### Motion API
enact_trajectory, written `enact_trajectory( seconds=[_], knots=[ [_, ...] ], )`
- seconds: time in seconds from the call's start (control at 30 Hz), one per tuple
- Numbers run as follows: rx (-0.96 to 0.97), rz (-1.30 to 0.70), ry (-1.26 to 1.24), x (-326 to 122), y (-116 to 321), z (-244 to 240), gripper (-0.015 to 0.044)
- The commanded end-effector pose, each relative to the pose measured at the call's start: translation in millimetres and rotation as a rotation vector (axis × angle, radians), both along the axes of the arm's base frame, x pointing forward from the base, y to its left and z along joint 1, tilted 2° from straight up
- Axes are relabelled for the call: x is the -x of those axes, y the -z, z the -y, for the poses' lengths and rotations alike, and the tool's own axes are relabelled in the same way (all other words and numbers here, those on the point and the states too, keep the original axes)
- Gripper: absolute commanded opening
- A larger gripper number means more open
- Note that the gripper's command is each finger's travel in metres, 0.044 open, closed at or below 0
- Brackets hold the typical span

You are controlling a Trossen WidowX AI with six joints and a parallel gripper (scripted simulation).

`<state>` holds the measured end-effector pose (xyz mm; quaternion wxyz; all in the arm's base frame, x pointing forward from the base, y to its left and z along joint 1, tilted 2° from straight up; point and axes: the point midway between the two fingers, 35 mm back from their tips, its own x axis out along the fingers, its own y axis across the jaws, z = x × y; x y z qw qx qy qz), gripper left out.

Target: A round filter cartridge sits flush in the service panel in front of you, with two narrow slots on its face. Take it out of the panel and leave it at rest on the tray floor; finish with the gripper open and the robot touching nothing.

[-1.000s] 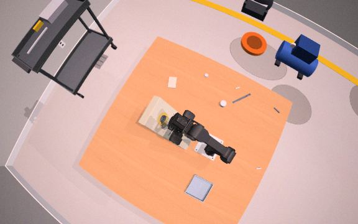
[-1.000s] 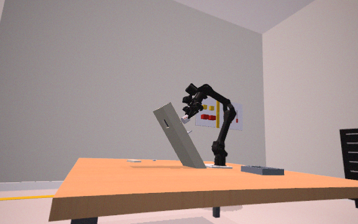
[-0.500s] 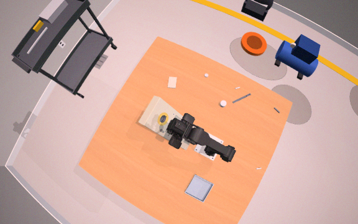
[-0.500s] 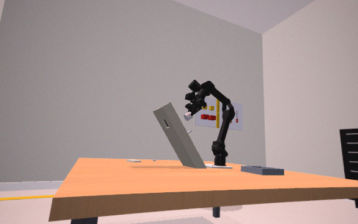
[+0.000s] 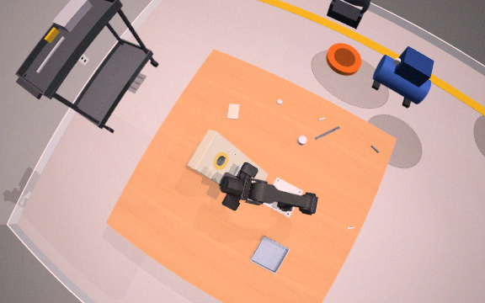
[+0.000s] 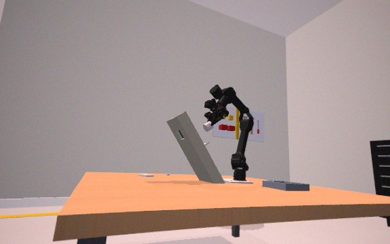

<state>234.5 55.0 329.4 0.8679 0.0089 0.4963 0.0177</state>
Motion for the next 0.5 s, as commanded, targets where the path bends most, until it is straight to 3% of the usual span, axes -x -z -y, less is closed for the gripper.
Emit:
enact_trajectory(
  seconds=[0.0,0.2,0.47],
  knots=[
    [0.000,0.007,0.004,-1,1,-13,0.0000],
    [-0.002,0.005,-0.018,1,2,-18,0.0000],
    [0.001,0.008,-0.225,14,8,-55,0.0000]
  ],
)
